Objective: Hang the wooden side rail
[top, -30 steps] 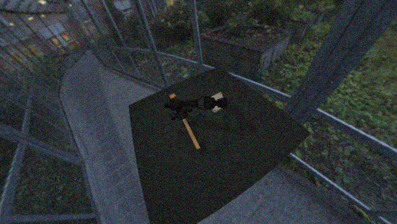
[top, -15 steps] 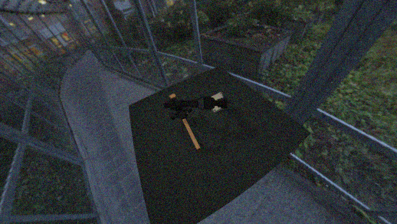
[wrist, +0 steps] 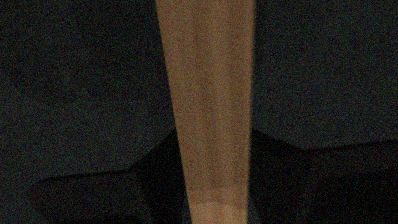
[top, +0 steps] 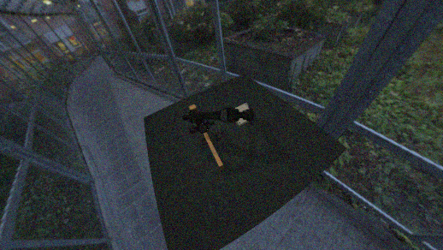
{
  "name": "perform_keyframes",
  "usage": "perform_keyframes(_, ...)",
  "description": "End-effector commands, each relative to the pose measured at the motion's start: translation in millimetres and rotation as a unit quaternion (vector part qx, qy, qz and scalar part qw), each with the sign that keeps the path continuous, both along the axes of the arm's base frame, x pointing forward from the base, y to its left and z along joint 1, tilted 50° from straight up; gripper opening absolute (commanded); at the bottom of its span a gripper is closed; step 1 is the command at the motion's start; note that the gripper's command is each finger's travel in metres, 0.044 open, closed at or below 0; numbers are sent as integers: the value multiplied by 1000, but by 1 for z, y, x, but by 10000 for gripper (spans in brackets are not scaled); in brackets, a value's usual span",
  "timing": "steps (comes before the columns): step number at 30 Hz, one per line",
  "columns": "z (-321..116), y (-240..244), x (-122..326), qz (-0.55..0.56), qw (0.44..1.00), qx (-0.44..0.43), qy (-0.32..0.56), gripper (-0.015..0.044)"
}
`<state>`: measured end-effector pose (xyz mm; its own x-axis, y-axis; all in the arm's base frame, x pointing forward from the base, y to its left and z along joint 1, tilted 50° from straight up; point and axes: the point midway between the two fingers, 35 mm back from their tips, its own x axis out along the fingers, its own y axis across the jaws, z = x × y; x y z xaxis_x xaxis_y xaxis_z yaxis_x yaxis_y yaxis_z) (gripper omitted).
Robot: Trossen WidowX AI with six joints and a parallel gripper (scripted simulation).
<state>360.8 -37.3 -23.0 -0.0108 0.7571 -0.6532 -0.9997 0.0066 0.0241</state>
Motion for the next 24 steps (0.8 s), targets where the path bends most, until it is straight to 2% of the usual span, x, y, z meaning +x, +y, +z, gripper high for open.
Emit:
perform_keyframes(1,0,-5,1,-6,1000,-1,-1,0)
perform_keyframes(24,-2,-7,0,-6,1000,-2,-1,0)
